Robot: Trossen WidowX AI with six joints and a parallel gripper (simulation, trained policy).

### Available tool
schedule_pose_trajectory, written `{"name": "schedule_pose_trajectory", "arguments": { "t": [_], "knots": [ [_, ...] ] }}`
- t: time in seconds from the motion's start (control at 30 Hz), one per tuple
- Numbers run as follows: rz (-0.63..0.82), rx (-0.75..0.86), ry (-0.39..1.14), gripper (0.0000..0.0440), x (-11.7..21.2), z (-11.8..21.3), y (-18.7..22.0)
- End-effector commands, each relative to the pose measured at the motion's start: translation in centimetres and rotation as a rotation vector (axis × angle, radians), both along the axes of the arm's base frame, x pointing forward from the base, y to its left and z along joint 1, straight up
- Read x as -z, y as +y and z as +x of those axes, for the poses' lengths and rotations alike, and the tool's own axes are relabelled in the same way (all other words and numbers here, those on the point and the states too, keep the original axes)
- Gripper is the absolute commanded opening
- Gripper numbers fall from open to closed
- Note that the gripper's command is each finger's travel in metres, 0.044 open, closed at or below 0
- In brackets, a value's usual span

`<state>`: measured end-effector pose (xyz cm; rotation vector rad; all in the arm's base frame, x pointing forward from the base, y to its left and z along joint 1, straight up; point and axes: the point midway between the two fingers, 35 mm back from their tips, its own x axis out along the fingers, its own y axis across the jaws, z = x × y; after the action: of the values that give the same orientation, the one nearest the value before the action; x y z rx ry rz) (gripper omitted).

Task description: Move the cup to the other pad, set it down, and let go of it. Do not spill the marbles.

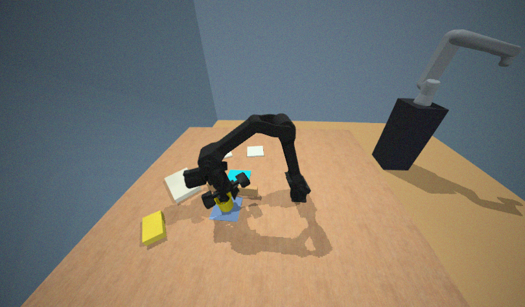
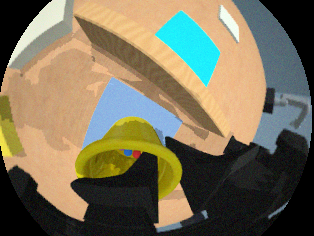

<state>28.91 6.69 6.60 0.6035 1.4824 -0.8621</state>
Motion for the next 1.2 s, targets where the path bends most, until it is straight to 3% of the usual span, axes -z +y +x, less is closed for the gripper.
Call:
{"name": "schedule_pose_trajectory", "arguments": {
  "t": [0.0,0.67,1.17],
  "knots": [
    [-0.007,-0.01,0.001,0.0004,-0.1,-0.2,-0.3],
    [0.033,0.122,-0.103,0.0017,-5.5,0.3,-2.5],
    [0.043,0.248,-0.216,0.0002,-8.1,1.9,-6.3]
  ]
}}
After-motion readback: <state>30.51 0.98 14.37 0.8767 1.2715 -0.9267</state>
